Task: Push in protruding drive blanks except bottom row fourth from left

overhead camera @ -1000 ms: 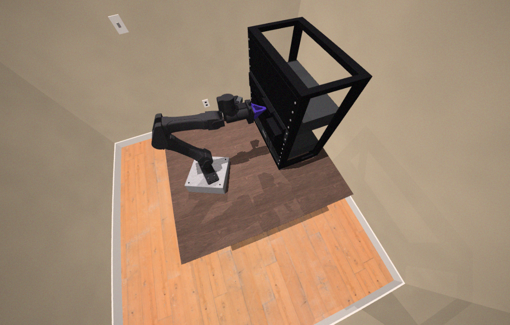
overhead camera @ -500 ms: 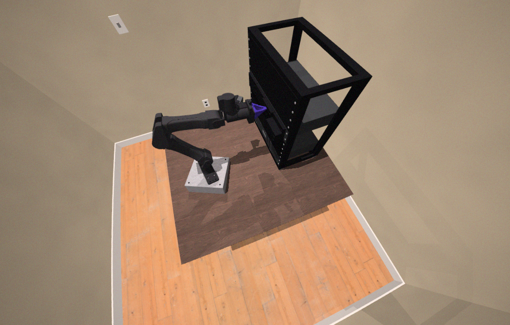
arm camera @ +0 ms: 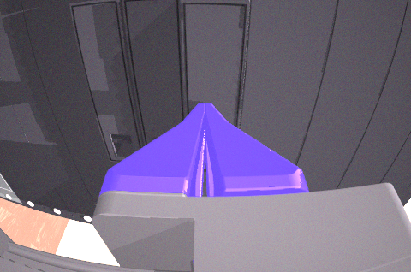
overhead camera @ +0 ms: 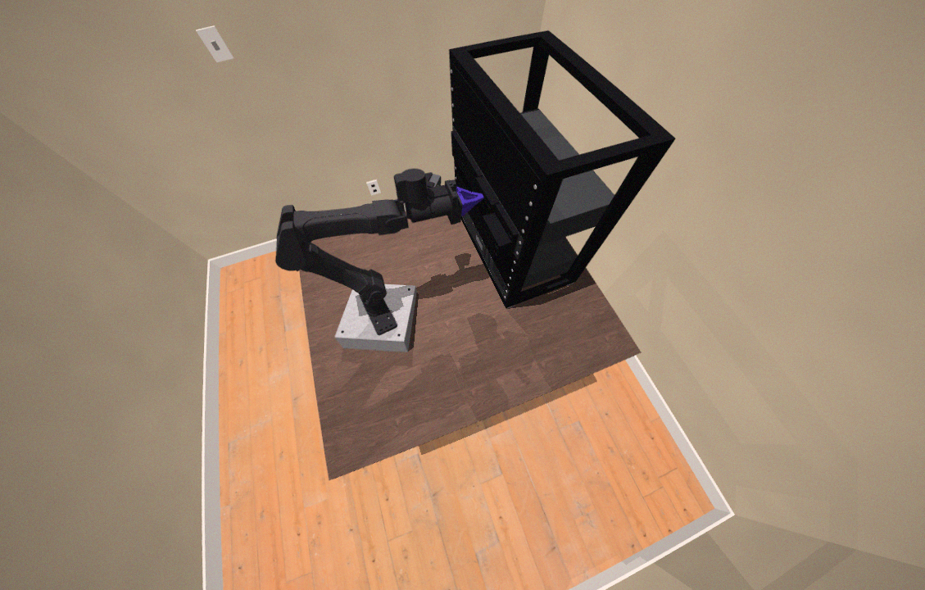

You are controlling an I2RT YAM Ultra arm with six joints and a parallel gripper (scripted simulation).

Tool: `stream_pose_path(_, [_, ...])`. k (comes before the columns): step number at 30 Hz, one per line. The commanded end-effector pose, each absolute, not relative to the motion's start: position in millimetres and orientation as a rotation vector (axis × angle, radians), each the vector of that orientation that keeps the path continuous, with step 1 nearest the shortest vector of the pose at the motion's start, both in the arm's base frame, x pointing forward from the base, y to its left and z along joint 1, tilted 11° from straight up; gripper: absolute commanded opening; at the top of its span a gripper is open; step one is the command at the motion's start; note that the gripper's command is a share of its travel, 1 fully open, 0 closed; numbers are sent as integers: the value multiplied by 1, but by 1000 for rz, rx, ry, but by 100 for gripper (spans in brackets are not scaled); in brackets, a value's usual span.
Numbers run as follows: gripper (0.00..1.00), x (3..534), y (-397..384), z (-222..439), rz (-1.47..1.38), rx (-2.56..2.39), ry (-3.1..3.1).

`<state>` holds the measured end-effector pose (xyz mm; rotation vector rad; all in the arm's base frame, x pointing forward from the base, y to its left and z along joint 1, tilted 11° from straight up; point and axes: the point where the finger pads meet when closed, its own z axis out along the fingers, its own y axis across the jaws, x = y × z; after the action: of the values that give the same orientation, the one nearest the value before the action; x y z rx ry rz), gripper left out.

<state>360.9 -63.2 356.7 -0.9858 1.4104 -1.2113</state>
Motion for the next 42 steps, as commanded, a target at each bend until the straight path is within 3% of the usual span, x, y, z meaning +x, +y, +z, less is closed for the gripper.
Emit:
stream_pose_path(1, [0,370,-56,398,-1236,-938,1304])
stream_pose_path(42, [0,374,-56,404,-1236,-938,1304])
